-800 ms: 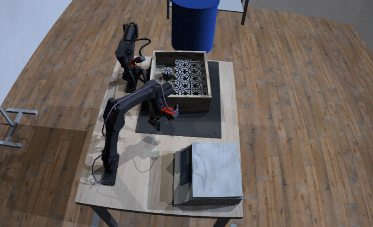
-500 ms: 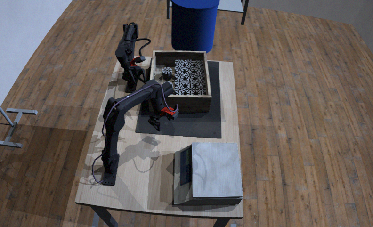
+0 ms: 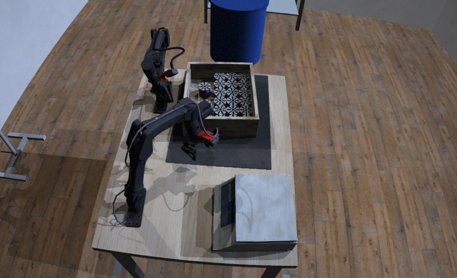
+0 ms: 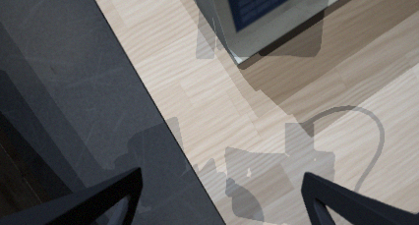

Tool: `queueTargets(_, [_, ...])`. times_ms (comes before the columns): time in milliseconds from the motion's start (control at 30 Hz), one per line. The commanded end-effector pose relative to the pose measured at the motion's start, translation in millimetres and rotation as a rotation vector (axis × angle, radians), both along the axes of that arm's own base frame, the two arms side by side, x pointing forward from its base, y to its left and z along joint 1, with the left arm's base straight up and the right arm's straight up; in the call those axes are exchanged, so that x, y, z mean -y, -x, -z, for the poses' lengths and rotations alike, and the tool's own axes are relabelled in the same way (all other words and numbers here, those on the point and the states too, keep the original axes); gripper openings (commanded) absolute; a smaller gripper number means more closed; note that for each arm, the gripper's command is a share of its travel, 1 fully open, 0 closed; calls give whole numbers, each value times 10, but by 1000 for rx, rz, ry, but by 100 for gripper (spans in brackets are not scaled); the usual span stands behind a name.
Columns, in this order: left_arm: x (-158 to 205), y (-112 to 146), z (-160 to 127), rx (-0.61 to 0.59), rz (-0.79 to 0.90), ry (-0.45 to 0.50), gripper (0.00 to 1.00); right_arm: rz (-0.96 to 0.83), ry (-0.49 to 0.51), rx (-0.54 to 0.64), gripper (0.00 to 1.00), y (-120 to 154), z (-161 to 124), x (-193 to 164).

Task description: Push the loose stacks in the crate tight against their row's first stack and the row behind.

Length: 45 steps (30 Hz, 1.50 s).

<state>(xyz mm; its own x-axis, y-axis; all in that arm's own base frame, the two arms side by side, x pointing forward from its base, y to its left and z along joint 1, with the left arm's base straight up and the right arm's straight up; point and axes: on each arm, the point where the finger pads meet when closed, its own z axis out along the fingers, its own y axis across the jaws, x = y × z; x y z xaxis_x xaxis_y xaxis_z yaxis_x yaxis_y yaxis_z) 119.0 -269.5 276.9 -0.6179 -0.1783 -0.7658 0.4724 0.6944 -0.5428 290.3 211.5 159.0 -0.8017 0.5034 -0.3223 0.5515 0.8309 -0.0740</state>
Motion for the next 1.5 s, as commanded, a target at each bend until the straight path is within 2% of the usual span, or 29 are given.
queueTargets(0, [-12,-14,-151,11,-7,39,1,3,-17,41,100,-38,-130,2])
queueTargets(300, [-12,-14,-151,11,-7,39,1,3,-17,41,100,-38,-130,2])
queueTargets(400, [17,-46,-82,2,-8,-18,1,-5,-20,41,100,-72,-84,86])
queueTargets(633, [-74,-254,168,-23,-65,-172,1,-88,-135,116,100,-333,-211,58])
queueTargets(800, [-226,-508,398,-79,-139,-333,1,-181,-220,239,100,-621,-418,151])
queueTargets(867, [-226,-508,398,-79,-139,-333,1,-181,-220,239,100,-621,-418,151])
queueTargets(1033, [-526,-810,692,-193,-244,-531,1,-302,-271,437,100,-947,-779,370])
queueTargets(1100, [-700,-919,826,-265,-290,-617,1,-357,-265,543,100,-1073,-985,512])
queueTargets(1133, [-640,-929,739,-247,-283,-577,1,-353,-272,479,100,-1000,-799,453])
queueTargets(1200, [-750,-1024,838,-287,-326,-628,1,-342,-259,553,100,-1058,-990,633])
queueTargets(1367, [-1127,-1160,1057,-456,-409,-769,1,-446,-196,767,100,-1205,-1427,942])
queueTargets(1433, [-1127,-1160,1057,-456,-409,-769,1,-446,-196,767,100,-1205,-1427,942])
queueTargets(1467, [-1199,-1181,1085,-488,-426,-788,1,-459,-177,804,100,-1215,-1504,1011])
